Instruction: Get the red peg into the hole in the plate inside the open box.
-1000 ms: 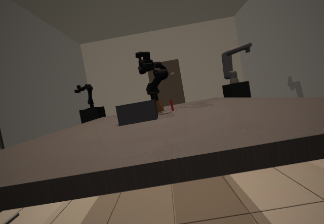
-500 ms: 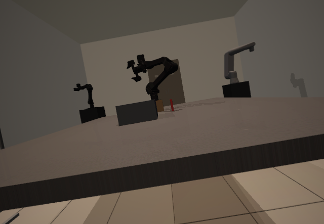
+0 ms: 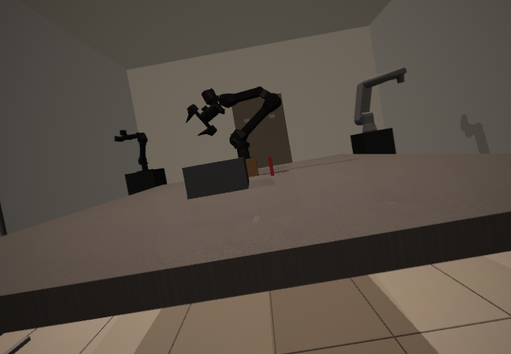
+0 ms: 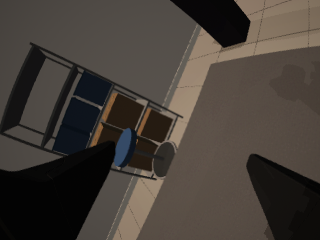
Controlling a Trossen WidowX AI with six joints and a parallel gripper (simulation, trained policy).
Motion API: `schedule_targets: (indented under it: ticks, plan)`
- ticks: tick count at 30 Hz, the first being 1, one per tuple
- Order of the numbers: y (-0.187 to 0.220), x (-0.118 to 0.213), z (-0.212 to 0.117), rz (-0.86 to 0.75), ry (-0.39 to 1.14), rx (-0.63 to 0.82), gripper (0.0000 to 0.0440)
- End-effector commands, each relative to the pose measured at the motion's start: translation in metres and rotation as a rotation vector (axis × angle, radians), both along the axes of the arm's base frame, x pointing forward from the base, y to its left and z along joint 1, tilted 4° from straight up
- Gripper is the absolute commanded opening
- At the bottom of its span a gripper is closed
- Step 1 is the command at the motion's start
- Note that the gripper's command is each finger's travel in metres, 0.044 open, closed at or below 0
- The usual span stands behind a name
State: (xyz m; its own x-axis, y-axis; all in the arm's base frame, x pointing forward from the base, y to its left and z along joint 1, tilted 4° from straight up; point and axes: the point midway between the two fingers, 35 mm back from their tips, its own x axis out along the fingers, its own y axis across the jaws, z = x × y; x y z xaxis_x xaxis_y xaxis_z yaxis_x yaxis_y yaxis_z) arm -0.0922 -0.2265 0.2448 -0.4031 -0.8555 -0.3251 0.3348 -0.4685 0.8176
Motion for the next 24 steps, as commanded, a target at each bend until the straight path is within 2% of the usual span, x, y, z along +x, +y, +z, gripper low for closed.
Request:
schedule_targets:
  ticks: [1,12,24]
  plan:
    - [-0.008,0.020,-0.009,0.091,0.027,0.100,0.0440]
    - [-0.017,0.083,-0.035,0.372,0.133,0.350,0.0440]
    - [-0.005,0.156,-0.053,0.697,0.307,0.558,0.0440]
